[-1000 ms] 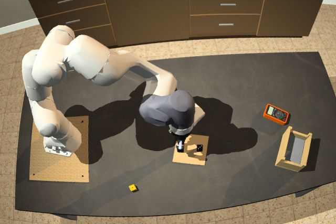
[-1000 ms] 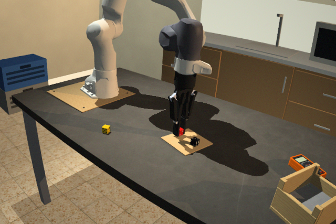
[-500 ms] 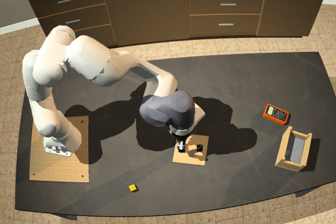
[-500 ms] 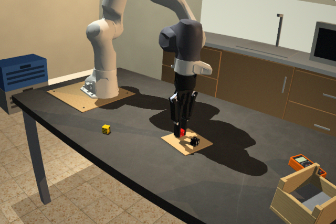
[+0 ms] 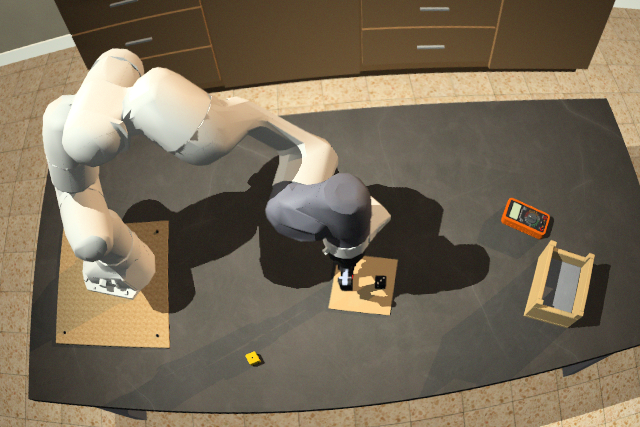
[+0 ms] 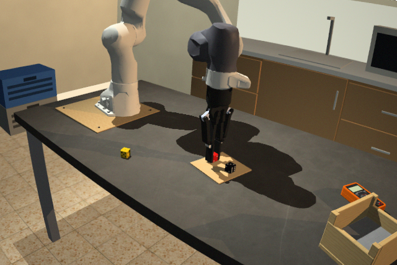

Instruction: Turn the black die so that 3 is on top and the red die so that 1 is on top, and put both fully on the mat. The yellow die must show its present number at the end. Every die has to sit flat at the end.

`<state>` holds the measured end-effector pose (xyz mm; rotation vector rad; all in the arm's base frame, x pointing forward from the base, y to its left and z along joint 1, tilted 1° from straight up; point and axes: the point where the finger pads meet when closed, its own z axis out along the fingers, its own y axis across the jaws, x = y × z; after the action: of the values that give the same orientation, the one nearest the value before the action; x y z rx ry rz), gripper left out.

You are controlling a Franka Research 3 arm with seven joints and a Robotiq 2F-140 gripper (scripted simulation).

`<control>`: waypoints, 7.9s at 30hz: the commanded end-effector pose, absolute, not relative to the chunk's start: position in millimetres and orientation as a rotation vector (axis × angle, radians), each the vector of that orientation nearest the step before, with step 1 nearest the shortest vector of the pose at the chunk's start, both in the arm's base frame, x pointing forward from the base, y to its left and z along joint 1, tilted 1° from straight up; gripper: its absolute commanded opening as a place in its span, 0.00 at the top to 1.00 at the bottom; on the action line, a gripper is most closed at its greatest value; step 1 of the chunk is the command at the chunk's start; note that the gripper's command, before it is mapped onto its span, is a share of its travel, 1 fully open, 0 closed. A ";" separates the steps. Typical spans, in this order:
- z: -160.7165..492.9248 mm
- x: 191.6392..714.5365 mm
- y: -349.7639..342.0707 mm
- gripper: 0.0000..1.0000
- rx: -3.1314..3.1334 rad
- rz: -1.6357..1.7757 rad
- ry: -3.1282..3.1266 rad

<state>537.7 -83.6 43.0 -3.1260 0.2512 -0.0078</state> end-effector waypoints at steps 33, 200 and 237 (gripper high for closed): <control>43.2 539.4 -83.8 0.79 -3.128 -0.013 0.228; 129.5 539.0 -84.5 0.68 -3.128 -0.013 0.226; 161.6 538.8 -84.6 0.00 -3.128 -0.013 0.226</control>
<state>542.5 -84.3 150.9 -3.1273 0.2047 -0.0307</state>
